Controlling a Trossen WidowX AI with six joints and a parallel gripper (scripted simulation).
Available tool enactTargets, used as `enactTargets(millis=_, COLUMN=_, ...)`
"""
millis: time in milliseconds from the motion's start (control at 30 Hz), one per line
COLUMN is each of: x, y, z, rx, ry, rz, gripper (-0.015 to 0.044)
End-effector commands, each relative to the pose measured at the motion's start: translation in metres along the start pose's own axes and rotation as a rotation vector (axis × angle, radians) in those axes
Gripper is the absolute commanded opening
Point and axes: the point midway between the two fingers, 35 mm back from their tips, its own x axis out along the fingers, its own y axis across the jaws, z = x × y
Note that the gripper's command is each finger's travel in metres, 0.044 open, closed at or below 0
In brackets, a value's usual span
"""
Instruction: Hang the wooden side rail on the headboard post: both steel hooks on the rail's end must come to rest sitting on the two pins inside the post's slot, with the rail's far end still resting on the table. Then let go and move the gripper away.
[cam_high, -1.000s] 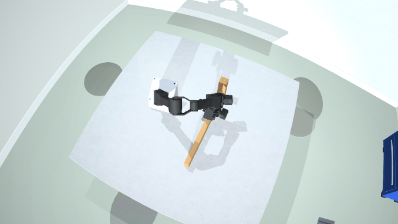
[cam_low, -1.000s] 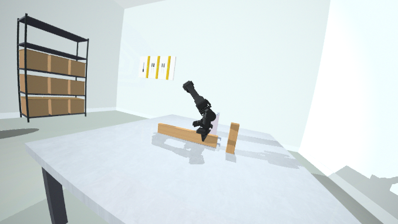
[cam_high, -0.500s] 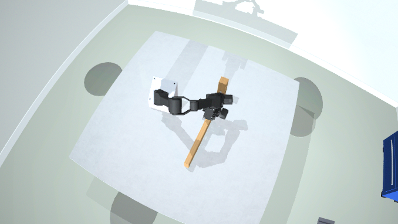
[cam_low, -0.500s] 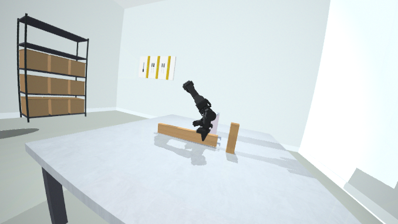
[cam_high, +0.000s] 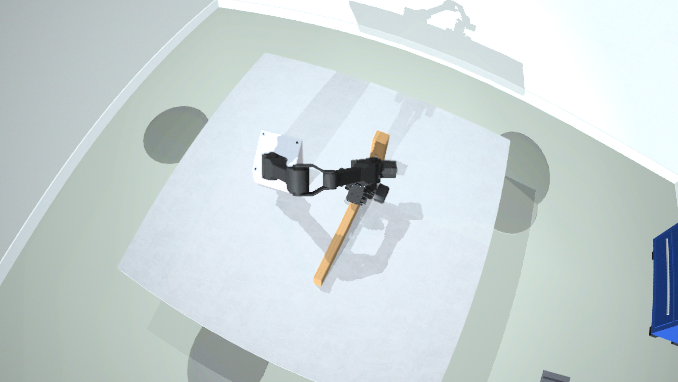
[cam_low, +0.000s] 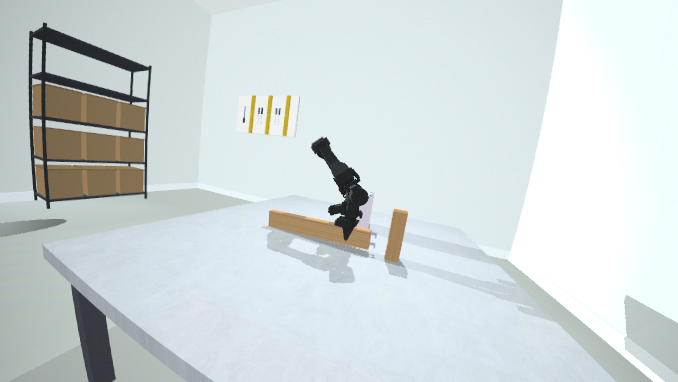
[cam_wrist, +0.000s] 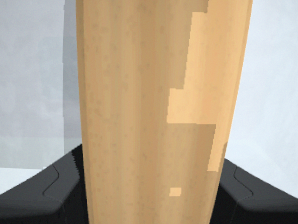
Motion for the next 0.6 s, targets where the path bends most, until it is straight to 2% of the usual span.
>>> enactTargets(millis=0, x=-0.0052, y=0.0016, z=-0.0025, rx=0.001, ry=0.004, rz=0.013, gripper=0.0000)
enactTargets(millis=567, x=-0.0081, y=0.0016, z=-0.0026, rx=0.001, ry=0.004, rz=0.013, gripper=0.0000)
